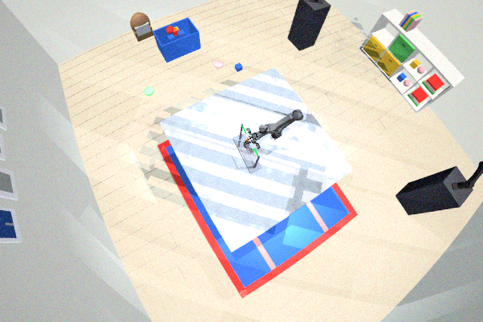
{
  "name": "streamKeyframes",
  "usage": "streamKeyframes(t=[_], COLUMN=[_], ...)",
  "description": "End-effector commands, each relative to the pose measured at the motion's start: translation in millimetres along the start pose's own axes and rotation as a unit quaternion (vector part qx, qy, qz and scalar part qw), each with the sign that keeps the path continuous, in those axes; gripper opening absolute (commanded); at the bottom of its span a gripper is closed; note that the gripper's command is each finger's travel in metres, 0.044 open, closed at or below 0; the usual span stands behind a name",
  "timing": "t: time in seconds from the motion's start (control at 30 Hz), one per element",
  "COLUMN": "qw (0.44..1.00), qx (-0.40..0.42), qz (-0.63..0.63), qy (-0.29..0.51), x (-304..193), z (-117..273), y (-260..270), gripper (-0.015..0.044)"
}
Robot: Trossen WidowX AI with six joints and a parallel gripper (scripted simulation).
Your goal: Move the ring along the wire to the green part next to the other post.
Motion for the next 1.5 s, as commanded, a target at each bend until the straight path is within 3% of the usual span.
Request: streamKeyframes(t=[0.0,0.63,1.47], qw=[1.0,1.0,0.995], qx=[0.007,0.011,-0.03], qz=[0.012,0.01,-0.097], qy=[0.001,0.001,-0.006], x=[0.0,-2.5,-3.1], z=[0.1,0.4,-2.4], y=[2.2,19.9,74.9], gripper=[-0.015,-0.015,-0.015])
Point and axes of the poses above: the point midway between the two fingers, 35 mm back from their tips, its own z axis back along the fingers, its own y axis across the jaws, x = y × z, the point moved 7 cm from there along z, back along the fingers, and after that the axes turned 4 degrees about -z, right-handed, at the moved point
